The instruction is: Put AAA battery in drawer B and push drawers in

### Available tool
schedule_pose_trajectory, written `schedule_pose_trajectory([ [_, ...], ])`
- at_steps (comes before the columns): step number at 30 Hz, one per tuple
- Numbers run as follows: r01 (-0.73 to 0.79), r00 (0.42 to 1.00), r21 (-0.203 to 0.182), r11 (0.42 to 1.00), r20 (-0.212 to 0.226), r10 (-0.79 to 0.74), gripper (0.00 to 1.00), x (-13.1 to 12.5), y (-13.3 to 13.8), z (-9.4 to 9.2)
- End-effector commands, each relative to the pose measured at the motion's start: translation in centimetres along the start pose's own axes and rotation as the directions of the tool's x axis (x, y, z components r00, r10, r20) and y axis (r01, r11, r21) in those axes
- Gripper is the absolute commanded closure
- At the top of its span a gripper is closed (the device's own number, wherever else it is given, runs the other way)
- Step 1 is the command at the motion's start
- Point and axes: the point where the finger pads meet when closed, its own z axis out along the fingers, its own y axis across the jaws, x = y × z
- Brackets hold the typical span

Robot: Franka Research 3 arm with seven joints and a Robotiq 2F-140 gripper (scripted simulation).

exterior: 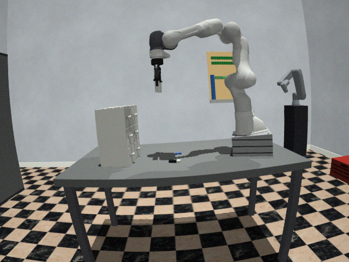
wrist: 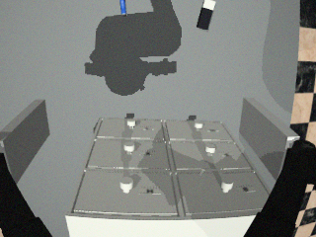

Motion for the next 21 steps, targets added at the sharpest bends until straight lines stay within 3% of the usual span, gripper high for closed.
schedule_pose_trajectory([
  [1, -0.049, 0.999, 0.001, 0.999, 0.005, 0.049, 0.0, -0.1, 0.1, 0.2],
  [10, -0.049, 0.997, 0.001, 0.999, 0.067, 0.049, 0.0, -1.0, 0.0, 1.1],
  [15, -0.049, 0.988, 0.001, 0.999, 0.15, 0.048, 0.0, -2.2, 0.0, 2.3],
  [21, -0.049, 0.958, 0.001, 0.999, 0.283, 0.047, 0.0, -4.1, -0.1, 4.3],
])
